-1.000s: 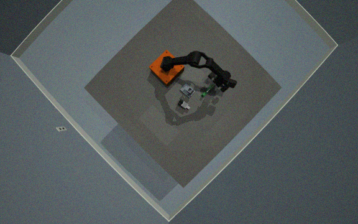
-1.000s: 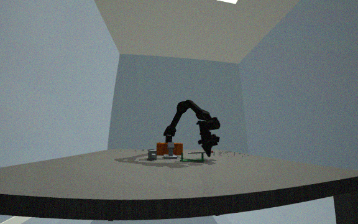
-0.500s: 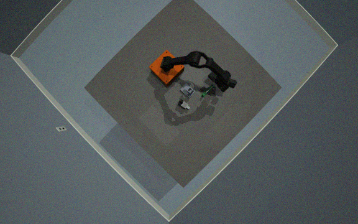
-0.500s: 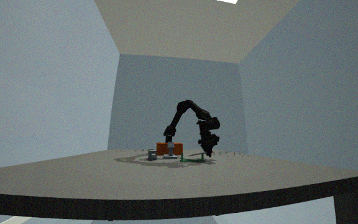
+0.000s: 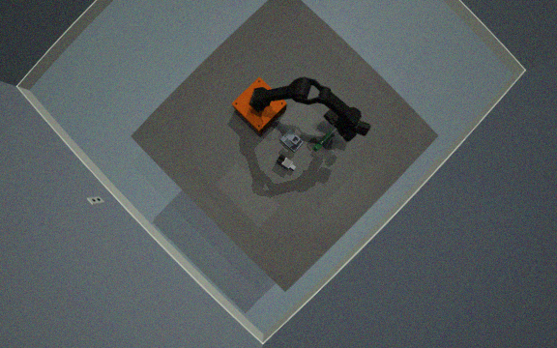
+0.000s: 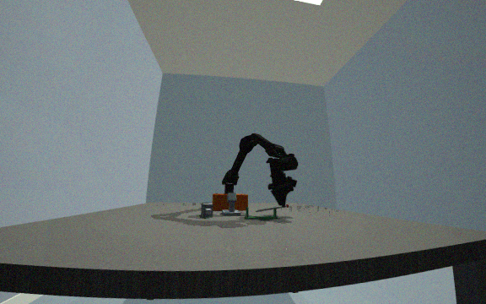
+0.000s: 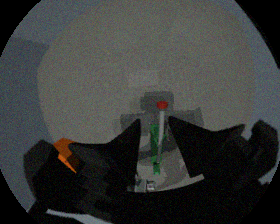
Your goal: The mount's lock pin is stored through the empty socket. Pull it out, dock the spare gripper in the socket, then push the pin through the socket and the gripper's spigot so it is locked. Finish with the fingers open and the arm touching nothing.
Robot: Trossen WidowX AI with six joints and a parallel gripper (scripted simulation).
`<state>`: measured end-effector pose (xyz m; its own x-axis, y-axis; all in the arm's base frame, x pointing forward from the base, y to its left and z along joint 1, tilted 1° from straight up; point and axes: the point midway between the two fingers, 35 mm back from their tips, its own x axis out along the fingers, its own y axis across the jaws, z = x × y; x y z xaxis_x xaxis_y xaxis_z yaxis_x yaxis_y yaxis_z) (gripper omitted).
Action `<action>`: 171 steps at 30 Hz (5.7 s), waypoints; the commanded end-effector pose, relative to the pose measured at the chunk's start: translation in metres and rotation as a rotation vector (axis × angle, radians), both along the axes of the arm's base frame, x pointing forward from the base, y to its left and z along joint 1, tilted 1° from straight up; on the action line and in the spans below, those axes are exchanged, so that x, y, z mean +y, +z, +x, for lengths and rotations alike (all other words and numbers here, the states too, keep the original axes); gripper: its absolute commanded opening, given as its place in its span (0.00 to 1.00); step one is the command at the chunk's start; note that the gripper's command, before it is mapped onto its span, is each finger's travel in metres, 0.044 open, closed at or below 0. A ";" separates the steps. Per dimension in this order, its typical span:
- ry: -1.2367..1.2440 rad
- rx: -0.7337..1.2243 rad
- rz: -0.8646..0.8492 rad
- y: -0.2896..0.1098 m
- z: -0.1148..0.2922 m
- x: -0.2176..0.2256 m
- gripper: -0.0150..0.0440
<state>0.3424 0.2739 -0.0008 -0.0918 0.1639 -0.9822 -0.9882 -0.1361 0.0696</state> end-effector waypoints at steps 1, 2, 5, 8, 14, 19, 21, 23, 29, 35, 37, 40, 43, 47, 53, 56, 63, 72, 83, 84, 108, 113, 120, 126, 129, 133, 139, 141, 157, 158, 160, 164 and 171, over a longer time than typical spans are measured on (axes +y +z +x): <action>0.000 -0.001 0.001 0.011 0.000 0.000 0.59; 0.000 0.000 0.000 0.012 0.000 0.000 0.59; 0.000 0.006 -0.004 0.018 -0.001 -0.001 0.59; 0.000 0.011 -0.008 0.022 -0.003 -0.002 0.59; -0.001 0.022 -0.015 0.033 -0.005 -0.004 0.59; -0.001 0.031 -0.022 0.042 -0.007 -0.006 0.59; -0.001 0.035 -0.025 0.045 -0.008 -0.006 0.59; -0.001 0.040 -0.028 0.038 -0.009 -0.006 0.64; 0.000 0.024 -0.022 0.046 -0.004 -0.013 0.73; 0.006 -0.081 0.006 0.096 0.016 -0.062 0.56; 0.006 -0.081 0.006 0.096 0.016 -0.062 0.56; 0.006 -0.081 0.006 0.096 0.016 -0.062 0.56; 0.006 -0.081 0.006 0.088 0.017 -0.062 0.56; 0.006 -0.081 0.006 0.047 0.018 -0.060 0.56; 0.006 -0.081 0.006 0.025 0.016 -0.061 0.56; 0.006 -0.081 0.006 0.022 0.017 -0.060 0.56; 0.006 -0.081 0.006 0.010 0.017 -0.060 0.56; 0.006 -0.081 0.006 -0.005 0.018 -0.059 0.56; 0.006 -0.081 0.006 -0.022 0.017 -0.059 0.56; 0.006 -0.080 0.006 -0.024 0.017 -0.059 0.56; 0.006 -0.080 0.006 -0.035 0.017 -0.059 0.27; 0.006 -0.080 0.006 -0.034 0.017 -0.059 0.25; 0.006 -0.080 0.008 -0.028 0.017 -0.059 0.25; 0.007 -0.067 0.005 -0.018 0.014 -0.060 0.25; 0.007 -0.059 0.001 -0.014 0.012 -0.061 0.25; 0.007 -0.052 -0.003 -0.010 0.010 -0.062 0.25; 0.007 -0.040 -0.009 -0.004 0.007 -0.064 0.25; 0.007 -0.038 -0.010 -0.003 0.007 -0.064 0.25; 0.006 -0.033 -0.016 -0.001 0.016 -0.090 0.25; 0.006 -0.033 -0.016 0.000 0.017 -0.093 0.25; 0.005 -0.034 -0.016 0.002 0.019 -0.099 0.25; 0.005 -0.034 -0.017 0.006 0.023 -0.111 0.25; 0.005 -0.034 -0.017 0.007 0.025 -0.119 0.25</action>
